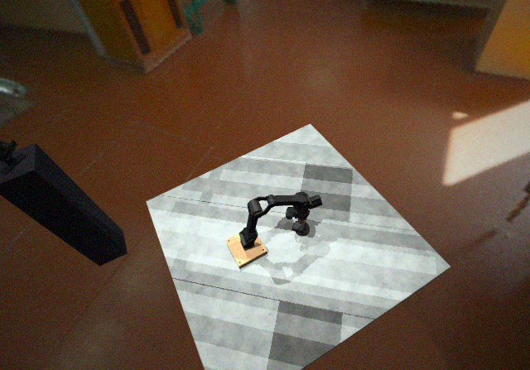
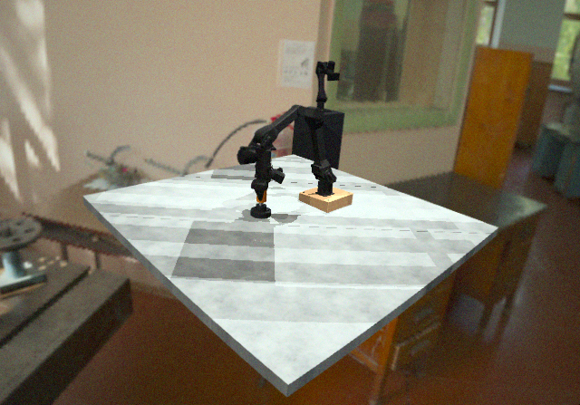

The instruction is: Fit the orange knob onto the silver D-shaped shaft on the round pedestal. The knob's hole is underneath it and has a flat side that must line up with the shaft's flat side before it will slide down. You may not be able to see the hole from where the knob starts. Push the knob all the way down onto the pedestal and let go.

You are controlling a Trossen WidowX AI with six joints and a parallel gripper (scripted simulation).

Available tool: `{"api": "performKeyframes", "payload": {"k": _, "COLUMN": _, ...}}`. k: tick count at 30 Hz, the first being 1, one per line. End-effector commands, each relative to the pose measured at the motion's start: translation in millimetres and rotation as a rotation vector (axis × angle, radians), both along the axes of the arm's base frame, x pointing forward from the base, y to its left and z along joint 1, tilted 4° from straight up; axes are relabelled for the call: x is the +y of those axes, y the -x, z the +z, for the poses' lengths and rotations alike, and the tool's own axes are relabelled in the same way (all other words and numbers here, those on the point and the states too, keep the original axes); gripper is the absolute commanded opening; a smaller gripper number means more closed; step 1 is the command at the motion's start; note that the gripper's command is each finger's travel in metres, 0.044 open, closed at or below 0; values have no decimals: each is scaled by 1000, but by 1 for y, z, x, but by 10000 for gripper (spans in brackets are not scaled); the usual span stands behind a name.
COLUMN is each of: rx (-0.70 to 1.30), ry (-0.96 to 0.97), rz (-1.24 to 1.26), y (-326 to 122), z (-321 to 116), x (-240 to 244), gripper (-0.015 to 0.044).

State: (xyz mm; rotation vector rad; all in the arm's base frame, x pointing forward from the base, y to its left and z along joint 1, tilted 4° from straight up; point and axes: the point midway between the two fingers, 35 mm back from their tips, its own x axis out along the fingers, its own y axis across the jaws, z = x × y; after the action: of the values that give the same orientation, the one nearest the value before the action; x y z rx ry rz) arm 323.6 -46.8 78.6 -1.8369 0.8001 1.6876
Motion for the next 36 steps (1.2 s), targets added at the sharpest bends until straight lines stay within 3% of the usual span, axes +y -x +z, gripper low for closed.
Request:
{"api": "performKeyframes", "payload": {"k": 1, "rx": -2, "ry": -1, "rz": 4, "y": -1, "z": 0, "x": 0, "gripper": 0}}
{"api": "performKeyframes", "payload": {"k": 14, "rx": -1, "ry": 0, "rz": 12, "y": -1, "z": 5, "x": 0, "gripper": 0}}
{"api": "performKeyframes", "payload": {"k": 21, "rx": 14, "ry": 10, "rz": 212, "y": -1, "z": 3, "x": 1, "gripper": 0}}
{"api": "performKeyframes", "payload": {"k": 36, "rx": 15, "ry": 10, "rz": 212, "y": -1, "z": 0, "x": 0, "gripper": 0}}
